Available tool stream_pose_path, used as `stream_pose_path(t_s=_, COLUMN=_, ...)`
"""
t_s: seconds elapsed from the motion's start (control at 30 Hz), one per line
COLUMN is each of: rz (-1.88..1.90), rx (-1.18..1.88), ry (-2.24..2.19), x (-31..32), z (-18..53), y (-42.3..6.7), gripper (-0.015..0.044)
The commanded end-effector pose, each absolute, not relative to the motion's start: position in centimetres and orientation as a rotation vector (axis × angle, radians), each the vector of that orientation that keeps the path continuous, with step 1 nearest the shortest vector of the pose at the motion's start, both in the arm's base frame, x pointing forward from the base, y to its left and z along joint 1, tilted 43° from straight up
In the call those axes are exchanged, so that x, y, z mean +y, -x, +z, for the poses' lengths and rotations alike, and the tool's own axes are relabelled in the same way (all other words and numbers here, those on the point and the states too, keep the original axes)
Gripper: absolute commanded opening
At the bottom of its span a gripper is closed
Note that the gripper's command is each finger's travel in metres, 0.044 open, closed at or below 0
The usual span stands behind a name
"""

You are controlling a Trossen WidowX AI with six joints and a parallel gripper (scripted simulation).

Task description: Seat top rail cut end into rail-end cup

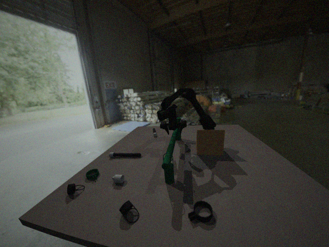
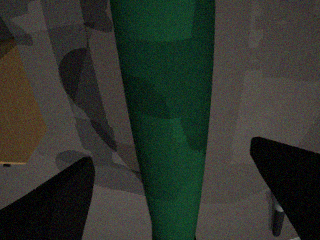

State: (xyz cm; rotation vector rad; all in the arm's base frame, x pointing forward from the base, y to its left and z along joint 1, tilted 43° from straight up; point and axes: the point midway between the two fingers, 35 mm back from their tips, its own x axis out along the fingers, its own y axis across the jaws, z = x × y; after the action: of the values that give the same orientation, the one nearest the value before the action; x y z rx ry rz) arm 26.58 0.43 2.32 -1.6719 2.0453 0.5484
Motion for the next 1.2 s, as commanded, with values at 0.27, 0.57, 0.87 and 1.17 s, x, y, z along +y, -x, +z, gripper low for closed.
stream_pose_path(t_s=0.27, rz=0.614, rx=2.056, ry=1.727, x=4.1, z=3.5, y=-27.1, gripper=0.044)
stream_pose_path(t_s=0.57, rz=0.661, rx=2.068, ry=1.768, x=5.6, z=4.4, y=-27.3, gripper=0.044)
stream_pose_path(t_s=0.87, rz=0.661, rx=2.068, ry=1.768, x=5.6, z=4.4, y=-27.3, gripper=0.044)
stream_pose_path(t_s=1.17, rz=0.661, rx=2.068, ry=1.768, x=5.6, z=4.4, y=-27.3, gripper=0.044)
